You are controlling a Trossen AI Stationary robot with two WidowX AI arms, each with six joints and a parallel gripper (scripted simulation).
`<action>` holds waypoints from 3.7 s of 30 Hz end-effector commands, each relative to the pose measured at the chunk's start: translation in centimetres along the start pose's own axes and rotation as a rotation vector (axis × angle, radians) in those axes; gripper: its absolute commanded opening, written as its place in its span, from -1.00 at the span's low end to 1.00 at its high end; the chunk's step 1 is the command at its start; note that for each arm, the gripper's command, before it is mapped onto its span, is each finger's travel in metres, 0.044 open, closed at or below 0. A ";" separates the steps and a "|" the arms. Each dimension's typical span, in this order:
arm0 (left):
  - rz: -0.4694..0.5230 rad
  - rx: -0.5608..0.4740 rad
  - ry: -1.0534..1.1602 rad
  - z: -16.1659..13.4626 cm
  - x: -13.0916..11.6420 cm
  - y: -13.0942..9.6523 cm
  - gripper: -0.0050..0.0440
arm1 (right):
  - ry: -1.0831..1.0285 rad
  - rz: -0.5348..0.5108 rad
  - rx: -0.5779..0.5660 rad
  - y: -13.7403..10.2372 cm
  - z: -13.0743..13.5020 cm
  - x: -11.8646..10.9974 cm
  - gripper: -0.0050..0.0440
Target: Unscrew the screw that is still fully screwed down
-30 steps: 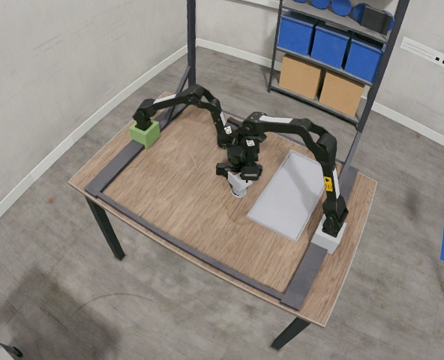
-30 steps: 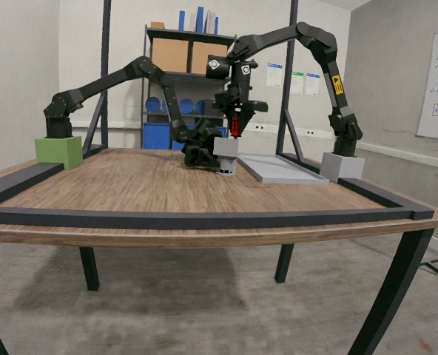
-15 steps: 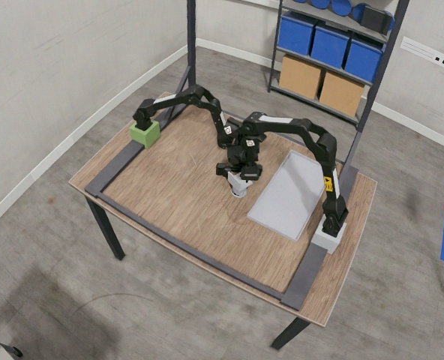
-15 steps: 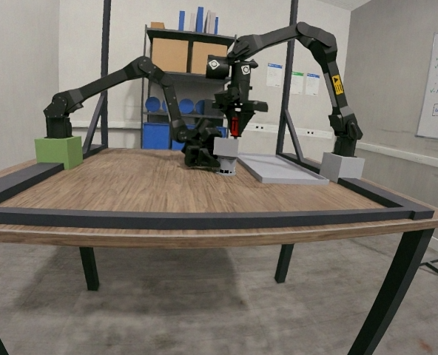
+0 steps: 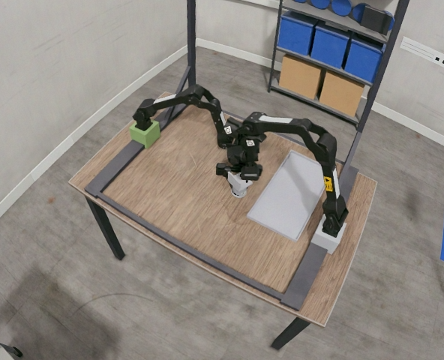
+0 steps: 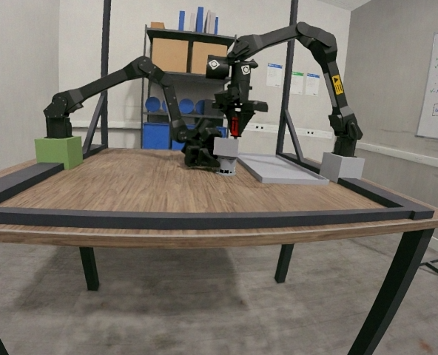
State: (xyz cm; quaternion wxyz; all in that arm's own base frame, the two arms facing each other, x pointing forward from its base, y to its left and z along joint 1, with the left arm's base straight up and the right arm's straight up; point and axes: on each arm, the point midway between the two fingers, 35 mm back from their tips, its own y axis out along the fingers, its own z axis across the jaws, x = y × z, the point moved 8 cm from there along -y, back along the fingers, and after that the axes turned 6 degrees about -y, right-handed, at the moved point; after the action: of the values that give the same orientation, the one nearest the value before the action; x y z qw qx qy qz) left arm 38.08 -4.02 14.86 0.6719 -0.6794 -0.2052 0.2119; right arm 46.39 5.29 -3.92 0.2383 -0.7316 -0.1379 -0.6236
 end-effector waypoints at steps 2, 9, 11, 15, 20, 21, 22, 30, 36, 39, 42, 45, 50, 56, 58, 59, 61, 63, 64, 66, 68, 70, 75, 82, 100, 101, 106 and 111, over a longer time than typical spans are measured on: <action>-0.026 -0.021 -0.001 0.0 0.2 -1.1 -0.27 | 0.035 -0.012 -0.001 0.2 0.4 1.4 0.20; -0.026 -0.021 -0.001 0.0 0.2 -1.1 -0.27 | 0.035 -0.012 -0.001 0.2 0.4 1.4 0.20; -0.027 -0.023 0.000 -0.2 0.4 -1.1 -0.27 | 0.035 -0.012 -0.001 0.2 0.4 1.4 0.20; -0.027 -0.022 -0.001 0.0 0.2 -1.1 -0.27 | 0.035 -0.012 -0.001 0.2 0.4 1.4 0.20; -0.027 -0.022 -0.001 0.0 0.2 -1.1 -0.27 | 0.035 -0.012 -0.001 0.2 0.4 1.4 0.20; -0.027 -0.022 -0.001 0.0 0.2 -1.1 -0.27 | 0.035 -0.012 -0.001 0.2 0.4 1.4 0.20; -0.027 -0.022 -0.001 0.0 0.2 -1.1 -0.27 | 0.035 -0.012 -0.001 0.2 0.4 1.4 0.20; -0.030 -0.023 0.000 -0.1 0.2 -1.1 -0.27 | 0.035 -0.012 -0.001 0.2 0.4 1.4 0.20; -0.030 -0.023 0.000 -0.1 0.2 -1.1 -0.27 | 0.035 -0.012 -0.001 0.2 0.4 1.4 0.20; -0.030 -0.023 0.000 -0.1 0.2 -1.1 -0.27 | 0.035 -0.012 -0.001 0.2 0.4 1.4 0.20; -0.030 -0.023 0.000 -0.1 0.2 -1.1 -0.27 | 0.035 -0.012 -0.001 0.2 0.4 1.4 0.20; -0.038 -0.028 0.000 -0.3 0.3 -1.3 -0.27 | 0.035 -0.012 -0.001 0.2 0.4 1.4 0.20; -0.032 -0.024 0.000 -0.1 0.2 -1.2 -0.27 | 0.035 -0.012 -0.001 0.2 0.4 1.4 0.20; -0.032 -0.024 0.000 -0.1 0.2 -1.2 -0.27 | 0.035 -0.012 -0.001 0.2 0.4 1.4 0.20; -0.032 -0.024 0.000 -0.1 0.2 -1.2 -0.27 | 0.035 -0.012 -0.001 0.2 0.4 1.4 0.20; -0.032 -0.024 0.000 -0.1 0.2 -1.2 -0.27 | 0.035 -0.012 -0.001 0.2 0.4 1.4 0.20; -0.044 -0.031 0.000 -0.3 0.3 -1.5 -0.27 | 0.035 -0.012 -0.001 0.2 0.4 1.4 0.20; -0.047 -0.032 -0.001 -0.3 0.3 -1.5 -0.27 | 0.035 -0.012 -0.001 0.2 0.4 1.4 0.20; -0.047 -0.032 -0.001 -0.3 0.3 -1.5 -0.27 | 0.035 -0.012 -0.001 0.2 0.4 1.4 0.20; -0.034 -0.025 0.000 -0.1 0.2 -1.2 -0.27 | 0.035 -0.012 -0.001 0.2 0.4 1.4 0.20; -0.034 -0.025 0.000 -0.1 0.2 -1.2 -0.27 | 0.035 -0.012 -0.001 0.2 0.4 1.4 0.20; -0.034 -0.025 0.000 -0.1 0.2 -1.2 -0.27 | 0.035 -0.012 -0.001 0.2 0.4 1.4 0.20; -0.034 -0.025 0.000 -0.1 0.2 -1.2 -0.27 | 0.035 -0.012 -0.001 0.2 0.4 1.4 0.20; -0.057 -0.039 -0.002 -0.2 0.2 -2.0 -0.27 | 0.035 -0.012 -0.001 0.2 0.4 1.4 0.20; -0.057 -0.040 -0.001 -0.2 0.1 -2.3 -0.27 | 0.035 -0.012 -0.001 0.2 0.4 1.4 0.20; -0.057 -0.040 -0.001 -0.2 0.1 -2.3 -0.27 | 0.035 -0.012 -0.001 0.2 0.4 1.4 0.20; -0.057 -0.040 -0.001 -0.2 0.1 -2.3 -0.27 | 0.035 -0.012 -0.001 0.2 0.4 1.4 0.20; -0.057 -0.040 -0.001 -0.2 0.1 -2.3 -0.27 | 0.035 -0.012 -0.001 0.2 0.4 1.4 0.20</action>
State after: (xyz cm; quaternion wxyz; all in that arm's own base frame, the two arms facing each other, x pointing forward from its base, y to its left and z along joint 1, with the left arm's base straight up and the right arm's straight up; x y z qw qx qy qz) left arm 38.11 -4.02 14.99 0.6720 -0.6794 -0.2065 0.2103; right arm 46.39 5.29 -3.92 0.2383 -0.7316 -0.1379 -0.6236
